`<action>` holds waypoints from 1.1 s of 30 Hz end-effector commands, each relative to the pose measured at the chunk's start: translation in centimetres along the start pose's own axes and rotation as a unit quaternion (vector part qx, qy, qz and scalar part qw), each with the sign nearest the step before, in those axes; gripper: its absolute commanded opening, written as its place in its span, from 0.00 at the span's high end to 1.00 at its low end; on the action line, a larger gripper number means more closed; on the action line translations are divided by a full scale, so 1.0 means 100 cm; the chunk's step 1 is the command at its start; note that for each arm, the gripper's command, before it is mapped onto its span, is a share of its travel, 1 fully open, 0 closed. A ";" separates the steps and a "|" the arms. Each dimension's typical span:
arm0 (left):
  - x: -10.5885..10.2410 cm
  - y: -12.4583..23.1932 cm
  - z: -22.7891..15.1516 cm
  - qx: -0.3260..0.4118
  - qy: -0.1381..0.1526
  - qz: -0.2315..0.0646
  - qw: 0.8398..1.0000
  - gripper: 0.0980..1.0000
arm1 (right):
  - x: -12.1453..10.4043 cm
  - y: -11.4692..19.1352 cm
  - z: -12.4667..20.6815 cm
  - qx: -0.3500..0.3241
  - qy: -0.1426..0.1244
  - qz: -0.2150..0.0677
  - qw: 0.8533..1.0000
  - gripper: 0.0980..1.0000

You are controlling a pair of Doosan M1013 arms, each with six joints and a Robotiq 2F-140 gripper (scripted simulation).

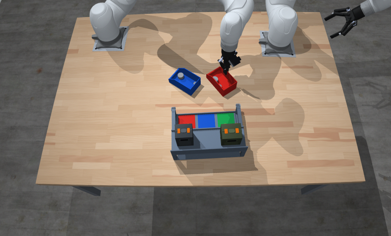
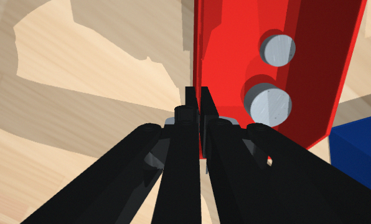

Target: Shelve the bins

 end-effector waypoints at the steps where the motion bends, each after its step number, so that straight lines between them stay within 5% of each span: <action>1: 0.000 0.000 0.000 0.000 0.000 0.000 1.000 0.00 | 0.001 0.000 0.000 0.000 0.000 0.001 1.000 1.00; 33: 0.000 0.000 0.000 0.000 0.000 0.000 1.000 0.00 | 0.022 0.000 0.000 0.000 0.000 0.001 1.000 1.00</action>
Point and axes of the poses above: on each arm, the point where the finger pads meet when closed, its own x axis back along the fingers, its own z axis across the jaws, y = z × x, the point moved 1 cm from there along x, back along the fingers, and after that the axes turned 10 degrees about x, right-handed, at the moved point
